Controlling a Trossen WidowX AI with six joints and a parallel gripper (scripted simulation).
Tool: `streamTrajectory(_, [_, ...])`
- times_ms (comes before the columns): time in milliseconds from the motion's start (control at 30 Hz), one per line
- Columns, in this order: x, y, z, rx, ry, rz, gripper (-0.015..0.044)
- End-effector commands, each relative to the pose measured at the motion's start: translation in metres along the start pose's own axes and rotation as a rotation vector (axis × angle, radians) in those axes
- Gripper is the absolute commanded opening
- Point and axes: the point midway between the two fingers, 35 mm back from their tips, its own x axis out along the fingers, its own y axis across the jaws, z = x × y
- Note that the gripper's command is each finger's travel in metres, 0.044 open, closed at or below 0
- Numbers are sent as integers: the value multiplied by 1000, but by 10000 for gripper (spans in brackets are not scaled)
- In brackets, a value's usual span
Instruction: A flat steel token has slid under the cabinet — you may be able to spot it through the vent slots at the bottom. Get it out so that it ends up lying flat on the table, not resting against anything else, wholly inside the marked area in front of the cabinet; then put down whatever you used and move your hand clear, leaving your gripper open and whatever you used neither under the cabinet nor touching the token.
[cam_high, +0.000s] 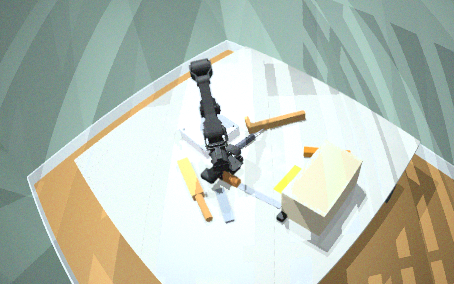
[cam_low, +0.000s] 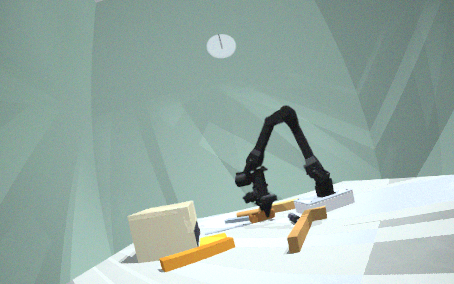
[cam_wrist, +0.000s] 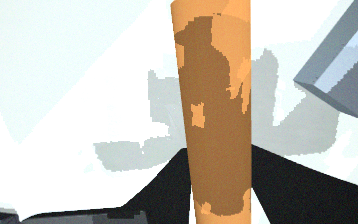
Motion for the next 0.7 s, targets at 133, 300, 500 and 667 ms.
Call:
streamTrajectory(133, [0, -1, 0, 1, 0, -4, 0])
streamTrajectory(300, [0, -1, 4, -7, 0, -3, 0])
streamTrajectory(500, [0, 0, 12, -24, 0, -1, 0])
streamTrajectory(667, [-1, 0, 19, -34, 0, -1, 0])
